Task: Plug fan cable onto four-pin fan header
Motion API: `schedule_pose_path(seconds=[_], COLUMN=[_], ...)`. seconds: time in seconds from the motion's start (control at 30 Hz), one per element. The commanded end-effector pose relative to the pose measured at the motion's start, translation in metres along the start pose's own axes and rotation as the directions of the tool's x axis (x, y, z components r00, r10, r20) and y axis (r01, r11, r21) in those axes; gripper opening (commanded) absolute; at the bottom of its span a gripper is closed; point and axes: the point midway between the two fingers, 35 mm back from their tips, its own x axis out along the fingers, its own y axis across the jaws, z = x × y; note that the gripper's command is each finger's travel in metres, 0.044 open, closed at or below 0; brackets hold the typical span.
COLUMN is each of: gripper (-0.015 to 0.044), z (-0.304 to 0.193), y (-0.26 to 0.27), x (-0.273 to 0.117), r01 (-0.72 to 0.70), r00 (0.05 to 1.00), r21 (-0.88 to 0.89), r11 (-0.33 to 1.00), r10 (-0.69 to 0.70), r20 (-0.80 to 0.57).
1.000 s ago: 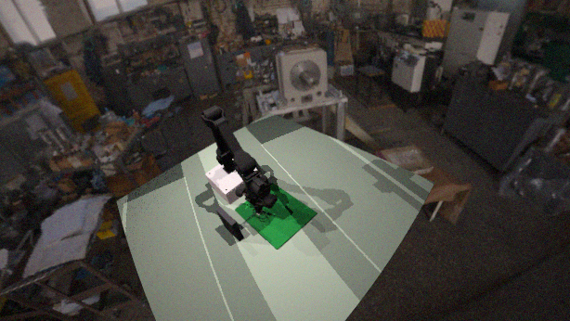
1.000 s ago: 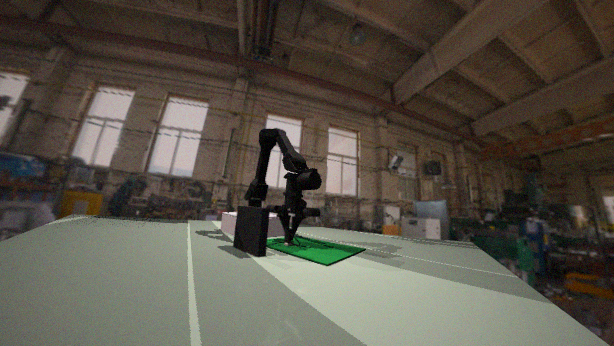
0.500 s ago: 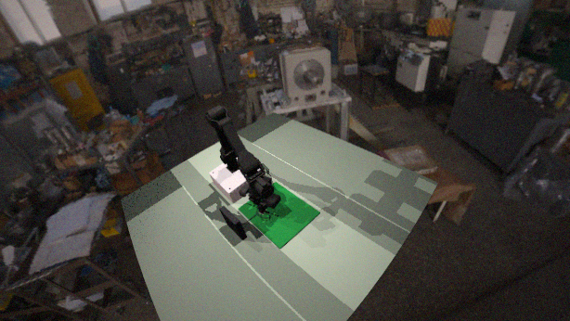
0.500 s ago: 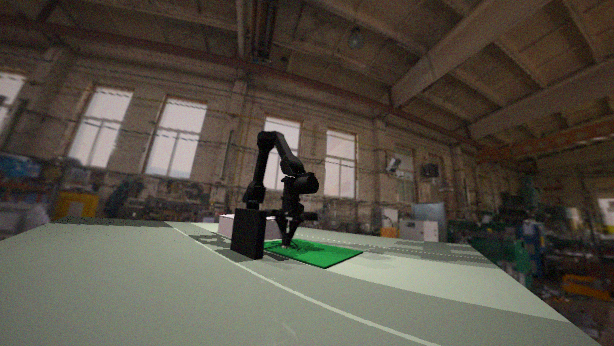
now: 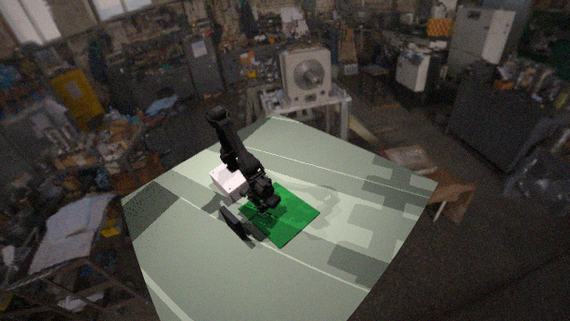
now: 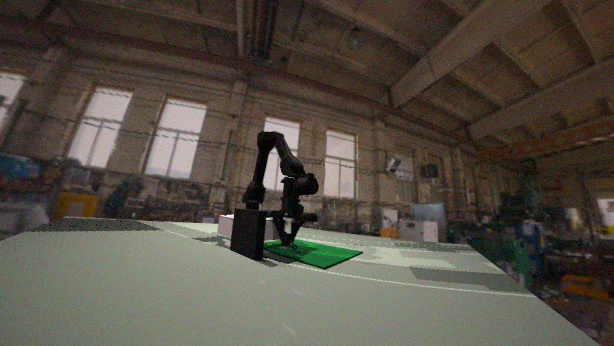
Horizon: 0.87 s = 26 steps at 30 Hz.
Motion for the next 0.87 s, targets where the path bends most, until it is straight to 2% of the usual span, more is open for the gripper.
schedule_pose_path(seconds=[0.0, 0.07, 0.2, 0.5, 0.83], gripper=[0.0260, 0.0260, 0.0260, 0.0260, 0.0260], z=[0.000, 0.000, -0.001, 0.002, 0.119], y=[0.000, 0.000, -0.001, -0.001, 0.009], x=[0.000, -0.003, -0.052, -0.055, -0.056], r01=[0.001, 0.001, -0.002, -0.002, -0.003], r00=[1.000, 1.000, 1.000, 1.000, 1.000], r21=[0.000, 0.000, -0.003, -0.003, -0.003], r11=[1.000, 1.000, 1.000, 1.000, 1.000], r10=[-0.001, -0.001, 0.002, 0.002, 0.003], r20=[0.000, 0.000, 0.005, 0.006, 0.016])
